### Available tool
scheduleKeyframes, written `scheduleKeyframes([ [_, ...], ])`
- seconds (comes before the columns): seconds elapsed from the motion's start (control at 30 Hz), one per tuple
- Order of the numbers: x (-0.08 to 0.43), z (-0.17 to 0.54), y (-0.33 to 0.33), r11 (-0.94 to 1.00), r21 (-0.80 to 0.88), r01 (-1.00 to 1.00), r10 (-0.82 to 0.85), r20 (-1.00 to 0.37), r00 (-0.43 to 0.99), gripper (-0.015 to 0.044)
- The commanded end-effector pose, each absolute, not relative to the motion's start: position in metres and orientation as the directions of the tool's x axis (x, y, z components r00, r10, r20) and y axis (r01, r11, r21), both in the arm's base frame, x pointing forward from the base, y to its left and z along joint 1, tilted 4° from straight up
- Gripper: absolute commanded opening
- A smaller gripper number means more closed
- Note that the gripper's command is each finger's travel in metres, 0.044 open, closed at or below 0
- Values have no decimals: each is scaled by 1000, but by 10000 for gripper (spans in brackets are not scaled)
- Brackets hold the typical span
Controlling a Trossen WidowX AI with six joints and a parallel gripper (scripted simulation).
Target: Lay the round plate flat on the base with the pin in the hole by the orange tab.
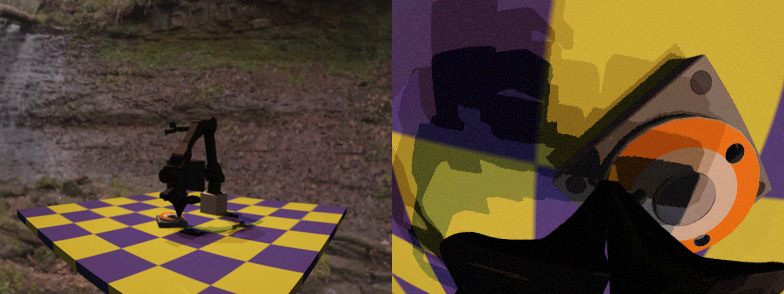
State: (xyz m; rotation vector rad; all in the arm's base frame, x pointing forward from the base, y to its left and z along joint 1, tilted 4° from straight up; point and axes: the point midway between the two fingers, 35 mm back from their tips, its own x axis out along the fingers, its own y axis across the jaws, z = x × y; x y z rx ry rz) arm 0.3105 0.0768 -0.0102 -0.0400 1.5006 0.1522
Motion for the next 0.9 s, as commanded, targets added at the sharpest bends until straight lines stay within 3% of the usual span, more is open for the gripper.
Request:
scheduleKeyframes([
  [0.0, 303, -13, 77, 990, 70, -121, 76, -996, 45, 0],
  [0.87, 287, -14, 71, 990, 70, -121, 76, -996, 43, 0],
])
